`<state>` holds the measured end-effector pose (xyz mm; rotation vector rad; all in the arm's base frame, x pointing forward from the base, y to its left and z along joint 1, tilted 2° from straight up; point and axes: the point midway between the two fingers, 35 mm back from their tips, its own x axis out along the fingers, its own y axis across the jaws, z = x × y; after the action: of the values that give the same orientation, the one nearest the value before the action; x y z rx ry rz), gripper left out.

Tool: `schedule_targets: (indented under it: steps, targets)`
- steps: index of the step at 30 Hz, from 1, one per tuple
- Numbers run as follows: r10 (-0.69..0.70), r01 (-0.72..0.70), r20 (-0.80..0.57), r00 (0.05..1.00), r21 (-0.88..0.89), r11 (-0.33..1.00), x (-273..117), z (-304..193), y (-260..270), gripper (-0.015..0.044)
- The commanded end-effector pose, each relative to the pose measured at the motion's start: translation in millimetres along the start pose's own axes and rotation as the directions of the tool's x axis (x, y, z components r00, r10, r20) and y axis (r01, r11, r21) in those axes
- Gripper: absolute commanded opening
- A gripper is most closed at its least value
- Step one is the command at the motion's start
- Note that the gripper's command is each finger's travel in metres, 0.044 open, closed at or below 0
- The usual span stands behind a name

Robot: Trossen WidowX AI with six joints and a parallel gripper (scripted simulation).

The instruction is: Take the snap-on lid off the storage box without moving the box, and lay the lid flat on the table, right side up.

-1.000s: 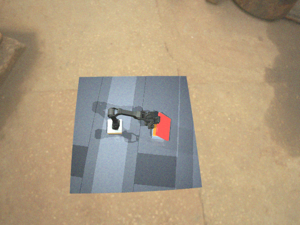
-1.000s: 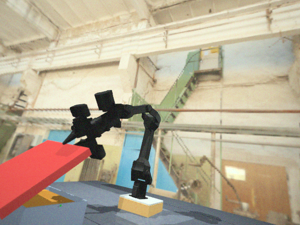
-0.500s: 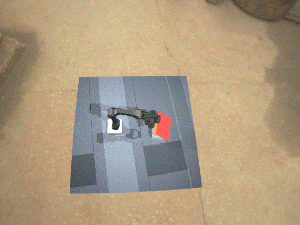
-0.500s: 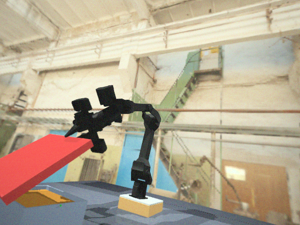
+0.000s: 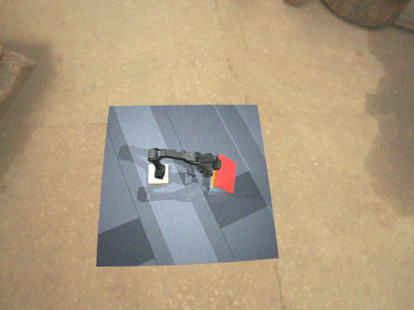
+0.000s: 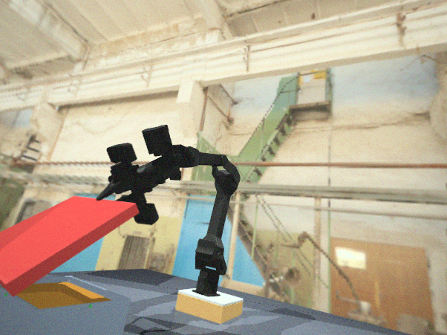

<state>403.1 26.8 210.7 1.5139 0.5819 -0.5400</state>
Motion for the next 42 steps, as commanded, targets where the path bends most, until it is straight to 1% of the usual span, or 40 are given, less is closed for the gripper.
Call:
schedule_targets:
  steps: [1, 42]
  targets:
    - [0.015, -0.015, 0.000, 1.000, -0.004, 1.000, -2.0, 7.2, 1.7, 0.0000]
    - [0.014, -0.014, 0.006, 1.000, -0.010, 1.000, -10.8, 88.5, -5.4, 0.0000]
